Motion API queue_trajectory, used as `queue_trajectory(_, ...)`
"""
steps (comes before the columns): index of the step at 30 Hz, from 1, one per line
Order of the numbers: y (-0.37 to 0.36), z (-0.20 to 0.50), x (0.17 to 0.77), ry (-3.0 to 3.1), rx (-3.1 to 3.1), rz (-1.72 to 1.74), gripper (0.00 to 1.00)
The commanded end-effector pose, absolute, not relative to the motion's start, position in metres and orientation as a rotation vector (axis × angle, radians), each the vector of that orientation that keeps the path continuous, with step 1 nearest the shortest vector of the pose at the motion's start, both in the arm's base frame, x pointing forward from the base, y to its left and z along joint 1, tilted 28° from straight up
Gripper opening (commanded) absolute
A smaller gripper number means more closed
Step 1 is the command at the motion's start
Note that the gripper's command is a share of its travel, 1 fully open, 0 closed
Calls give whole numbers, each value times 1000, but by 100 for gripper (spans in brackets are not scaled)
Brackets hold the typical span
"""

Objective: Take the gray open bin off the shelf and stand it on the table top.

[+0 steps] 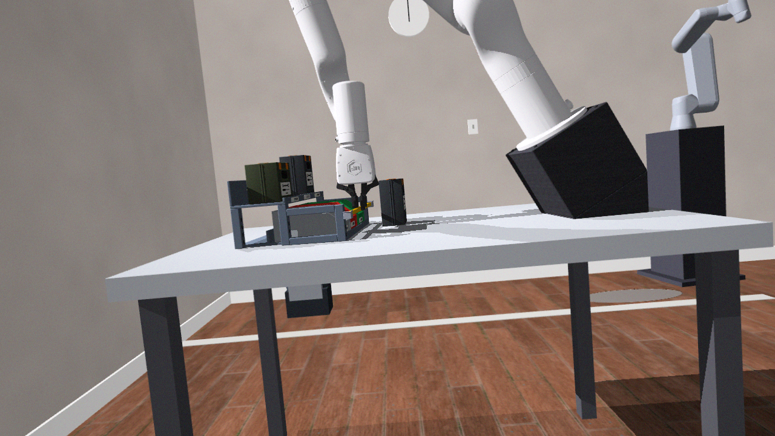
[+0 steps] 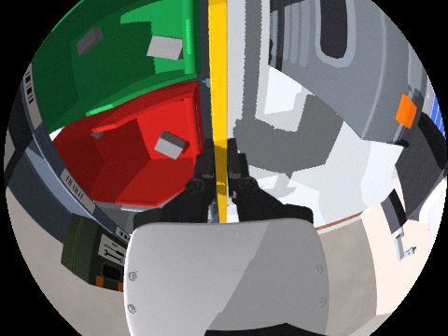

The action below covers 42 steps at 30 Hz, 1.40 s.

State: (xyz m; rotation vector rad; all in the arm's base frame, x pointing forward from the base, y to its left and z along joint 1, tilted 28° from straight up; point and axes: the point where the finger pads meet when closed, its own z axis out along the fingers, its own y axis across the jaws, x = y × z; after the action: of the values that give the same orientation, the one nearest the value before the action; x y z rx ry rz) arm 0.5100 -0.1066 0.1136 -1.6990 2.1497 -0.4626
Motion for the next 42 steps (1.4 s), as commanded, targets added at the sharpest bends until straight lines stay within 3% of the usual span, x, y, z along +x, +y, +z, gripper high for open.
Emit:
queue_trajectory(1,-107,114,510,2149,-1698,-464,0)
queue_trajectory(42,-106,123,506,2149,-1698,-464,0)
